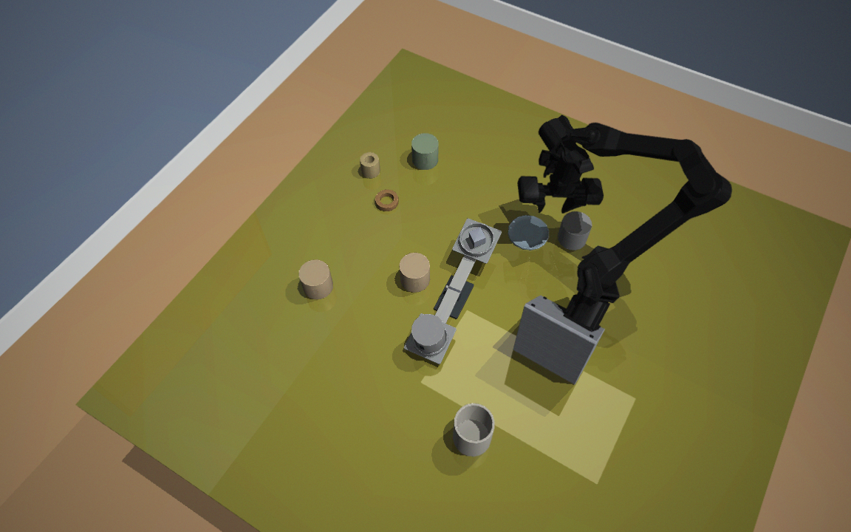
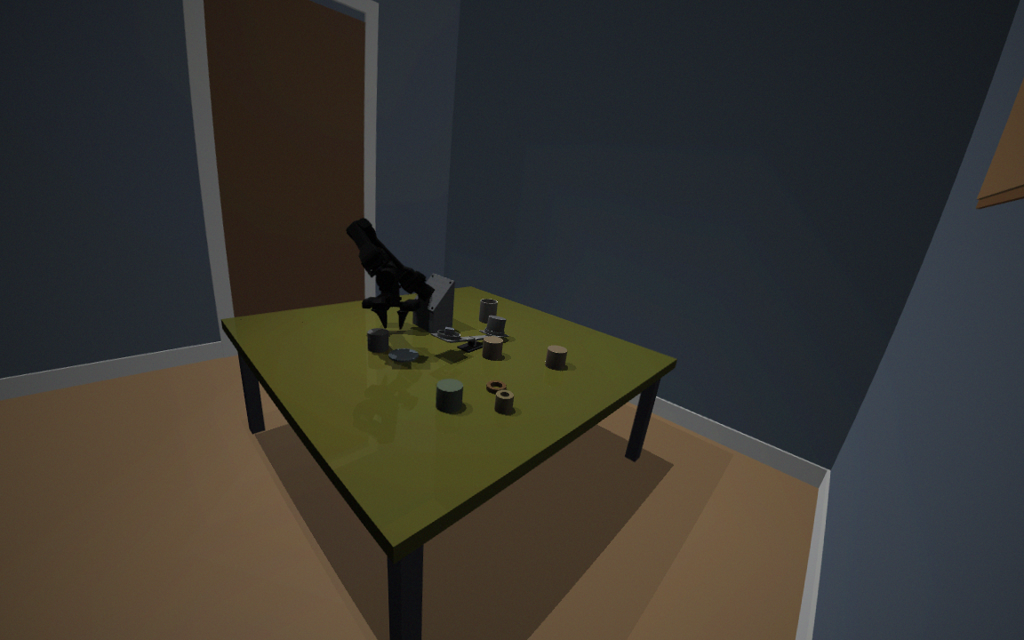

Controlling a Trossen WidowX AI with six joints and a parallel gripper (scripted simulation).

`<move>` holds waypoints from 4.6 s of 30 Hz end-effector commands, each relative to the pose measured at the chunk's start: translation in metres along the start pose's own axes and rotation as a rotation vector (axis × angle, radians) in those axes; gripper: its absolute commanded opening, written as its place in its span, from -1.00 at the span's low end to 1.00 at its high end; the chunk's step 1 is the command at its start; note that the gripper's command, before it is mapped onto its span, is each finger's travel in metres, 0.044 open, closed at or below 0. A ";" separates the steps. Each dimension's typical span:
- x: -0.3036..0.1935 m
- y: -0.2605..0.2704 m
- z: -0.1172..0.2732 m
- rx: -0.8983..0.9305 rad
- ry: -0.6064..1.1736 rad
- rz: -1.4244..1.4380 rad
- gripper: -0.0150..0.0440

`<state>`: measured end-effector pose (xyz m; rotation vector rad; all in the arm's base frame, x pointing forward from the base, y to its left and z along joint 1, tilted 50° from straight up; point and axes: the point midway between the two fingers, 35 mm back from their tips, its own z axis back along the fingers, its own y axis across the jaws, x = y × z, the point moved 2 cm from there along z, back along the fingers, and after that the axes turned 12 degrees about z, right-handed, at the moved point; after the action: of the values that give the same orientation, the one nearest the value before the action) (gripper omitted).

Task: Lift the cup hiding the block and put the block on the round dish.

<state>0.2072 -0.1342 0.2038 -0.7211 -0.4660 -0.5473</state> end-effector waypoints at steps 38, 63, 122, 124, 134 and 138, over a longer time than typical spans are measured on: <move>-0.003 0.145 0.013 0.029 0.093 1.408 0.39; -0.023 0.195 0.009 -0.008 0.109 1.910 0.39; -0.021 0.200 0.066 -0.005 0.109 1.911 -0.49; -0.021 0.200 0.067 -0.005 0.109 1.911 -0.49; 0.002 0.152 0.030 0.042 0.102 1.911 -0.49; 0.008 0.127 0.015 0.045 0.097 1.910 -0.49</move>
<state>0.2945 -0.0262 0.1532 -0.7750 0.4035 1.2057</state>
